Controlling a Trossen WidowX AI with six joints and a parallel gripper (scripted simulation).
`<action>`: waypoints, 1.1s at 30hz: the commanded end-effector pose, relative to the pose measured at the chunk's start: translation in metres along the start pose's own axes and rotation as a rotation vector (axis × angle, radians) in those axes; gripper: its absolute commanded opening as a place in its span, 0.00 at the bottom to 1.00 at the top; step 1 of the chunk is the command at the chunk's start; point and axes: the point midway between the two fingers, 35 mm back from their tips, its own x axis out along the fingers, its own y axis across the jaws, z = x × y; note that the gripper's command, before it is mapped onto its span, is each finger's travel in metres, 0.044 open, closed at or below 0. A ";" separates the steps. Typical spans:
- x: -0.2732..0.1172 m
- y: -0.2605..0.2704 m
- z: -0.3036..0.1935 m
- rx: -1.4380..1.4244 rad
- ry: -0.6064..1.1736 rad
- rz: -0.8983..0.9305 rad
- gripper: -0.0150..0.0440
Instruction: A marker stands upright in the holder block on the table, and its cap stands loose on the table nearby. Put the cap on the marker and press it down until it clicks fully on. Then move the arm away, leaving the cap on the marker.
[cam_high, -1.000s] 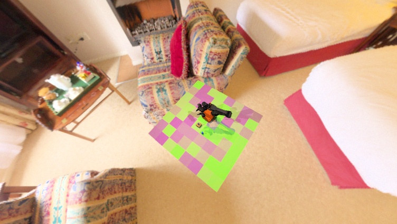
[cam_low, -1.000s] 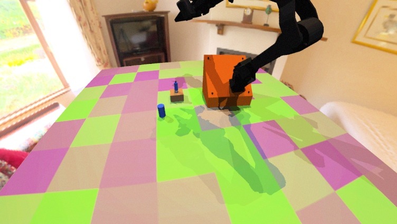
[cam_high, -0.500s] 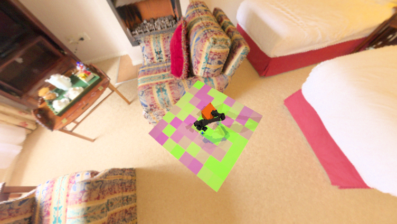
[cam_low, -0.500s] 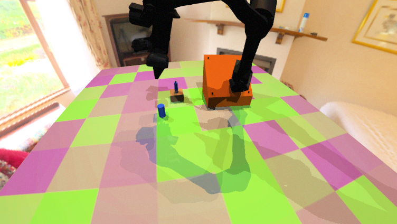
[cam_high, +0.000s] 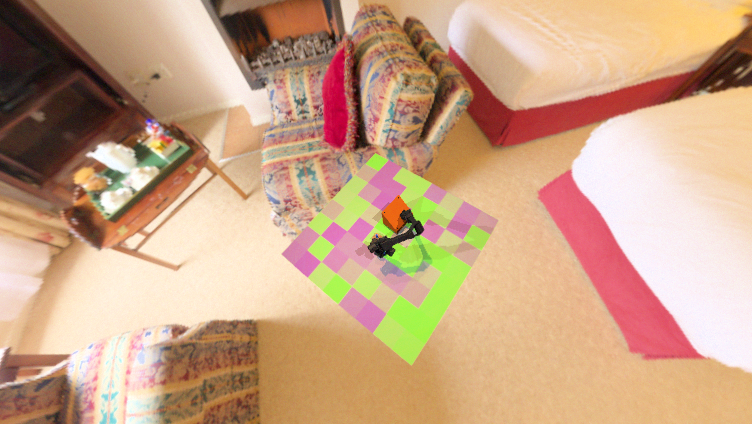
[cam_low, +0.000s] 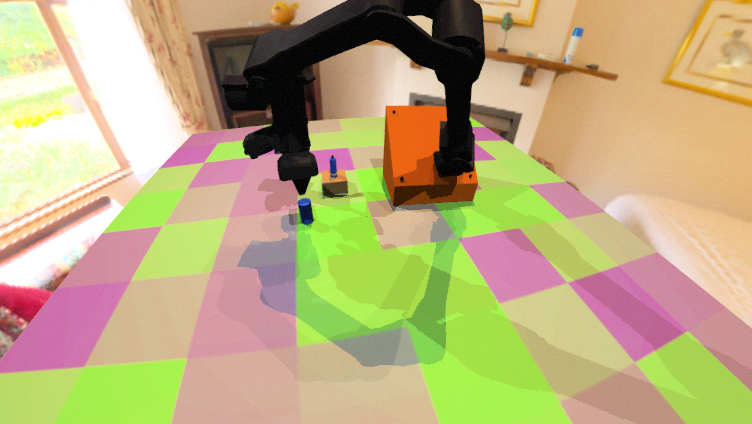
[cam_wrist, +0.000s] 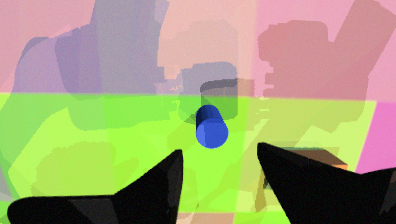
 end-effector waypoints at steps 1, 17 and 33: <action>0.009 0.000 0.000 0.005 -0.001 0.004 0.66; 0.036 0.001 0.000 0.005 -0.001 0.004 0.66; 0.061 0.002 -0.001 0.005 -0.002 0.005 0.66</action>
